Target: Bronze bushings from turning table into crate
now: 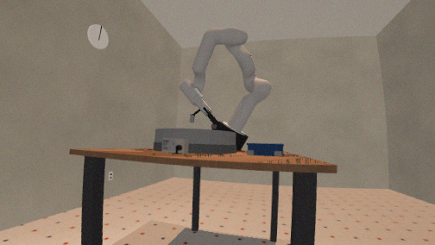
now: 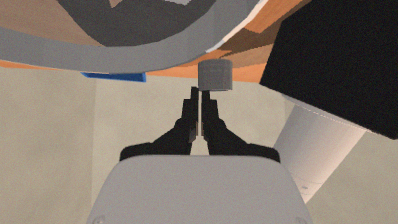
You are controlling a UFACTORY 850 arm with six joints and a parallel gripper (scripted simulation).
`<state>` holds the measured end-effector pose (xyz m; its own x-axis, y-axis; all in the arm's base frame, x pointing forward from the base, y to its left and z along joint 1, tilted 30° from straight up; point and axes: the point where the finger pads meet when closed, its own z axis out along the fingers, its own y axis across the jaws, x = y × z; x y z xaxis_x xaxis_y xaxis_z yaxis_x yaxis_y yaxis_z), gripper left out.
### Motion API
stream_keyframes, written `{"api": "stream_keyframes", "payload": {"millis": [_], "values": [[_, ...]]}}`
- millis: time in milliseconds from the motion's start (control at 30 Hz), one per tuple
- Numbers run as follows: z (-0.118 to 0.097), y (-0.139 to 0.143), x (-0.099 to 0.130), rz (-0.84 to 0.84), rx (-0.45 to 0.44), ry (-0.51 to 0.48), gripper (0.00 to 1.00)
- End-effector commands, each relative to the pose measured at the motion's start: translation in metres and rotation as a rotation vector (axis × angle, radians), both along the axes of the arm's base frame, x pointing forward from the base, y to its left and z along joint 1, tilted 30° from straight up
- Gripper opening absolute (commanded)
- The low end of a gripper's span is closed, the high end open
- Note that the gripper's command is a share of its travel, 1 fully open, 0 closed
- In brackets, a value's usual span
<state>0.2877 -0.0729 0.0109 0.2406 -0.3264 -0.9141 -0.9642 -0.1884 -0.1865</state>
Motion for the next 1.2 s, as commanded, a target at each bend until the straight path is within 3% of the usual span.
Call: {"api": "stream_keyframes", "payload": {"millis": [0, 367, 733, 800, 1000, 1167], "values": [[0.0, -0.001, 0.0, 0.0, -0.001, -0.001, 0.0], [0.0, -0.003, 0.009, 0.0, -0.001, -0.001, 0.0], [-0.003, -0.024, 0.103, 0.0, -0.001, -0.001, 0.0], [-0.003, -0.024, 0.103, 0.0, -0.001, -0.001, 0.0], [-0.006, -0.036, 0.159, 0.0, -0.001, -0.001, 0.0], [-0.006, -0.041, 0.181, 0.0, -0.001, -0.001, 0.0]]}}
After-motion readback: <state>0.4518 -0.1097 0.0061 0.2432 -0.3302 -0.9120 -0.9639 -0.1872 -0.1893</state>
